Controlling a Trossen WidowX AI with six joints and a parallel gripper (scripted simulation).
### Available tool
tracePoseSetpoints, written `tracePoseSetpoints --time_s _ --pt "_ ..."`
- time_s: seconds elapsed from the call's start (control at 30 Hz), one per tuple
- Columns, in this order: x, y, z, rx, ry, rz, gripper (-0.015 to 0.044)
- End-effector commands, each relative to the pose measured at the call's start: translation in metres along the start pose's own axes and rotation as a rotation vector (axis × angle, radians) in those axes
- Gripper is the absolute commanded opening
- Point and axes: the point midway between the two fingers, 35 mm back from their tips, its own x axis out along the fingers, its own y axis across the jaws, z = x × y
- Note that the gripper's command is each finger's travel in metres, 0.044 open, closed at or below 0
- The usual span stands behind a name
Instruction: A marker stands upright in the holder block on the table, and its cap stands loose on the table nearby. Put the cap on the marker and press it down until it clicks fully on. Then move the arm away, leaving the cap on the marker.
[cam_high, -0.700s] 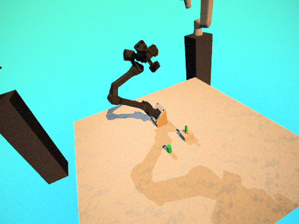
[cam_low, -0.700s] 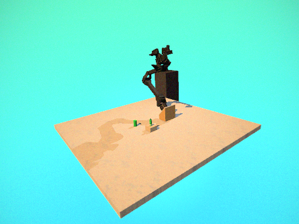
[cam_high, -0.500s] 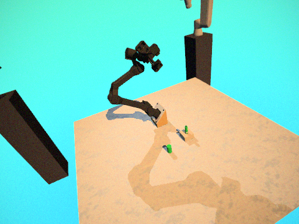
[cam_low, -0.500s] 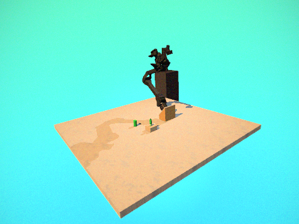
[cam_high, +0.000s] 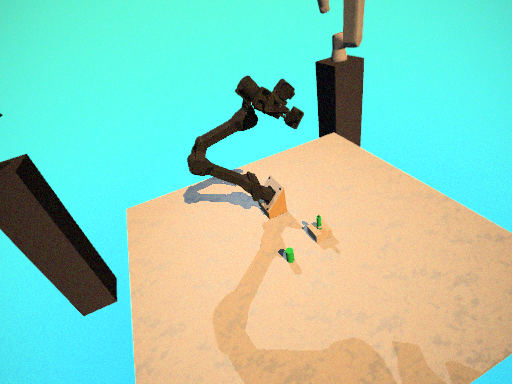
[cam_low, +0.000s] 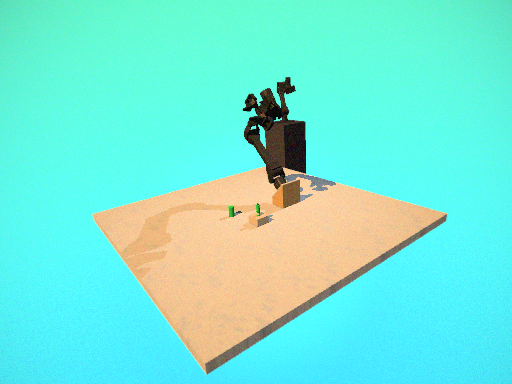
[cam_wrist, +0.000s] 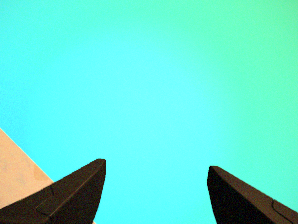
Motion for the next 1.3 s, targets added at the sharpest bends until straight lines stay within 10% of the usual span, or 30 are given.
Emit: tracePoseSetpoints --time_s 0.0,0.67,1.27 --pt "0.057 0.033 -0.031 0.252 0.133 0.108 0.0247" --pt "0.123 0.11 -0.164 0.832 0.696 0.226 0.0247" --pt "0.086 0.153 -0.31 1.331 1.51 -0.109 0.0247"
